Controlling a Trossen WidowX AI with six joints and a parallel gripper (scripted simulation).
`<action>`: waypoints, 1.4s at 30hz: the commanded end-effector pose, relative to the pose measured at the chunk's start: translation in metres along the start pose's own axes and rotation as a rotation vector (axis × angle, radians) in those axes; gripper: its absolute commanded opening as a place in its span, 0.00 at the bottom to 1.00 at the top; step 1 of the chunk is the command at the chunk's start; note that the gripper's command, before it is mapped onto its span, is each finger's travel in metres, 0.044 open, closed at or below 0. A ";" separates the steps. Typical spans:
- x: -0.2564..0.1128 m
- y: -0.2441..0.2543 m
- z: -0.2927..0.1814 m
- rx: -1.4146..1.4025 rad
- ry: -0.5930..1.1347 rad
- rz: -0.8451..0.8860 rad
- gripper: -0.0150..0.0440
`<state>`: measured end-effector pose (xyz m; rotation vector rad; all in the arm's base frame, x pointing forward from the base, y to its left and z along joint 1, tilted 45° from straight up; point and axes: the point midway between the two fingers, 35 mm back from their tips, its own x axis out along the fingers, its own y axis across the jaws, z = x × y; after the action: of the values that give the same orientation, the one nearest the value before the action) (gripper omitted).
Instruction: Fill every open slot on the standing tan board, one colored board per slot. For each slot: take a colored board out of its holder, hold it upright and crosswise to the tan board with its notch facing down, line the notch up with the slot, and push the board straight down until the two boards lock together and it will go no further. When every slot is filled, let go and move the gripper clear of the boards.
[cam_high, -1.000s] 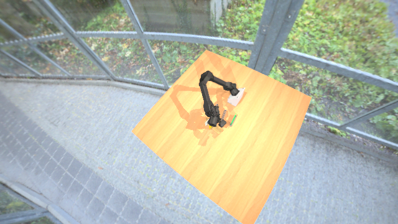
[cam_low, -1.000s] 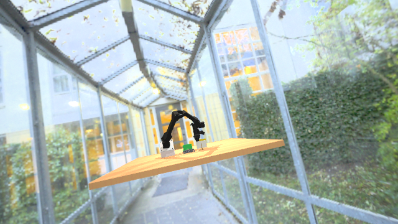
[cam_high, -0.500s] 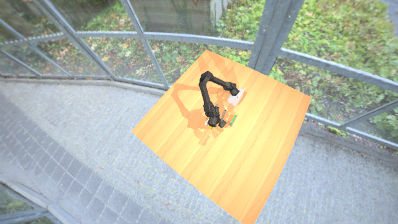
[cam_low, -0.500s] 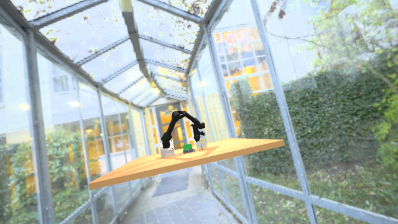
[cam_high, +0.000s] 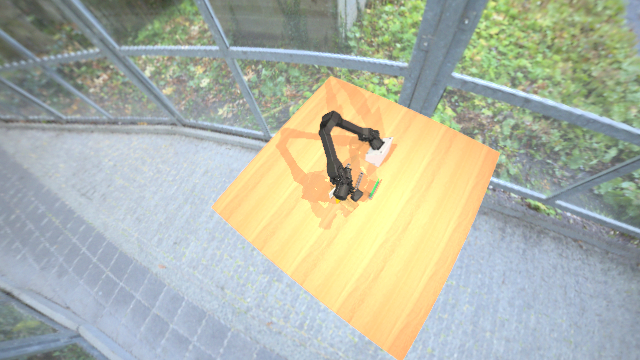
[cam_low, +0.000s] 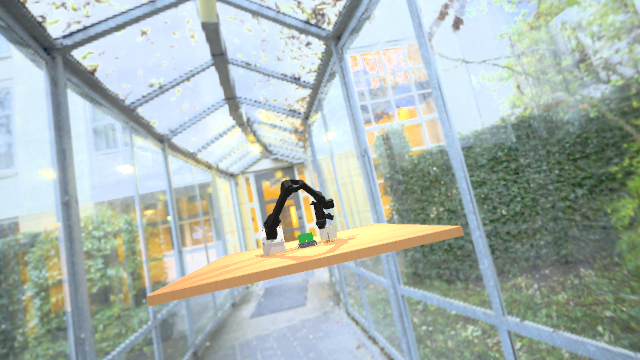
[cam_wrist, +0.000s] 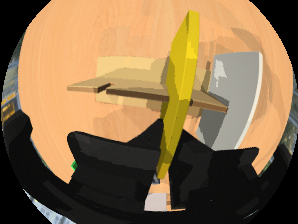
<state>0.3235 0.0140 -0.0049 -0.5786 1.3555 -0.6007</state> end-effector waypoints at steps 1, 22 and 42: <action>0.000 0.000 0.000 0.001 -0.001 0.000 0.39; -0.080 0.001 0.000 -0.004 -0.001 -0.001 0.53; -0.129 0.090 -0.129 -0.217 -0.005 0.031 0.57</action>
<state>0.2371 0.1518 0.0256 -0.6490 1.3866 -0.4451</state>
